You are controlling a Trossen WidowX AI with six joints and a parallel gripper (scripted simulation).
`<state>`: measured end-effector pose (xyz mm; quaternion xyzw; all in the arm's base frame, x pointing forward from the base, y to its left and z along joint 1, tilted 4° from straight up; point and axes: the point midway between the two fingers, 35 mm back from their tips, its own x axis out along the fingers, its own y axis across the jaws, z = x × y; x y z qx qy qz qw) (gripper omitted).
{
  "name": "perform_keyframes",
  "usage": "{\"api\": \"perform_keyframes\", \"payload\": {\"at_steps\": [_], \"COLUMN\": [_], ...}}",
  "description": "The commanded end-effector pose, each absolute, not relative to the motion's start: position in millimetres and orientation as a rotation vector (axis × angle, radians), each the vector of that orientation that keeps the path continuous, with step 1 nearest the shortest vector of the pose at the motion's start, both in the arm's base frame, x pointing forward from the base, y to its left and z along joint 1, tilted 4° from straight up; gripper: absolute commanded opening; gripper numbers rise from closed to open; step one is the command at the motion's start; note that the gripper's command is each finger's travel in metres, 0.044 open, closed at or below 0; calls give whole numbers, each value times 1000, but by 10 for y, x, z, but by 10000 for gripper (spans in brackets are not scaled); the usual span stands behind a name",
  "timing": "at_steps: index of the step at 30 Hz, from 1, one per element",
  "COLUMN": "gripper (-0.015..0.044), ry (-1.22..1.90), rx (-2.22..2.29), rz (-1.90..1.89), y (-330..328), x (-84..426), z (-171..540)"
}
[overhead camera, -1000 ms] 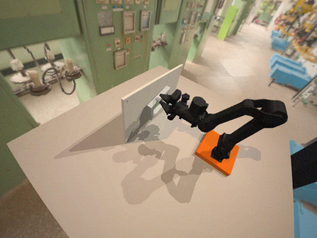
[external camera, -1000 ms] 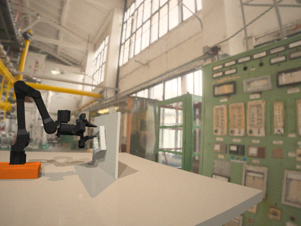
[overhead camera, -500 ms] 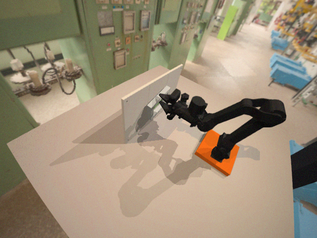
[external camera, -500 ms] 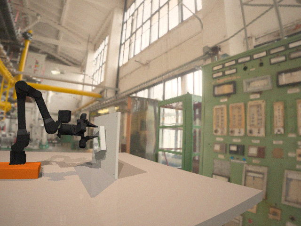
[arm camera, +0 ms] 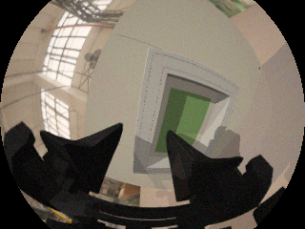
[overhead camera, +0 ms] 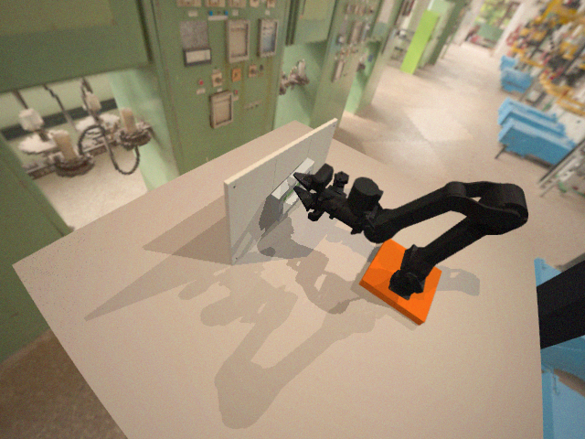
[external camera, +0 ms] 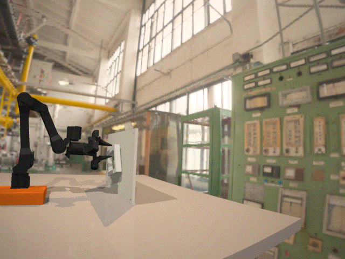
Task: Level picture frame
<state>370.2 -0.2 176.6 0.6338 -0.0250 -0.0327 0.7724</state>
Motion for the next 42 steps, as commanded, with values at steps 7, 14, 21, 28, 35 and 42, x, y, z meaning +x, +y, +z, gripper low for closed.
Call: {"api": "perform_keyframes", "payload": {"at_steps": [7, 14, 21, 28, 35, 42], "gripper": [234, 89, 3, 0, 0, 0], "ry": [-55, -55, -55, -55, -55, -55], "rx": [1375, 1375, 1375, 1375, 1375, 1375], "rz": [-65, -65, -65, -65, -65, -65], "y": [7, 7, 7, 5, 5, 8], "x": [3707, 3707, 3707, 3707, 3706, 3706], "z": [1779, 1779, 1779, 1779, 1794, 1817]}}
